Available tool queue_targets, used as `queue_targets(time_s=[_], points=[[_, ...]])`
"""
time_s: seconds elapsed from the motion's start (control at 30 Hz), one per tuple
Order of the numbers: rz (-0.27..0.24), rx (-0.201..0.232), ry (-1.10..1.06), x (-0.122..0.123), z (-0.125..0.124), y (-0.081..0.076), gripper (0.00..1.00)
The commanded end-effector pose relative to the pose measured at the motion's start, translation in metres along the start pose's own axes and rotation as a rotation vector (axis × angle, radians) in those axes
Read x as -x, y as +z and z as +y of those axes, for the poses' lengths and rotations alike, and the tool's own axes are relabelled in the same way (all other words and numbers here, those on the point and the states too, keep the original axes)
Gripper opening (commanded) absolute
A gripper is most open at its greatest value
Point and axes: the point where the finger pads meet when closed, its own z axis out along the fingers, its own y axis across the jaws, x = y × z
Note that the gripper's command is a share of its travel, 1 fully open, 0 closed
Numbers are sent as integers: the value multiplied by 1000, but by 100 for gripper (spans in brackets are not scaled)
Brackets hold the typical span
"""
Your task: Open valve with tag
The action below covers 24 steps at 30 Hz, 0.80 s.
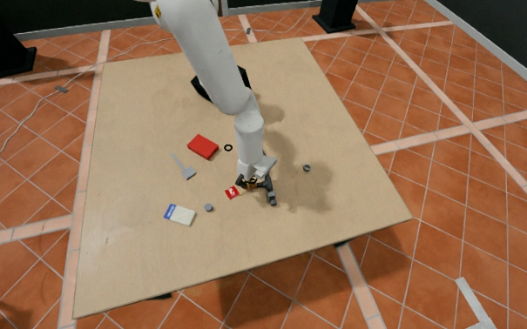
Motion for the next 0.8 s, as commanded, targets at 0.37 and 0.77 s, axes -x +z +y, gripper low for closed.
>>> queue_targets(time_s=[0.37, 0.77], points=[[3, 1, 466, -1, 0, -1, 100], [-9, -12, 1089, -1, 0, -1, 100]])
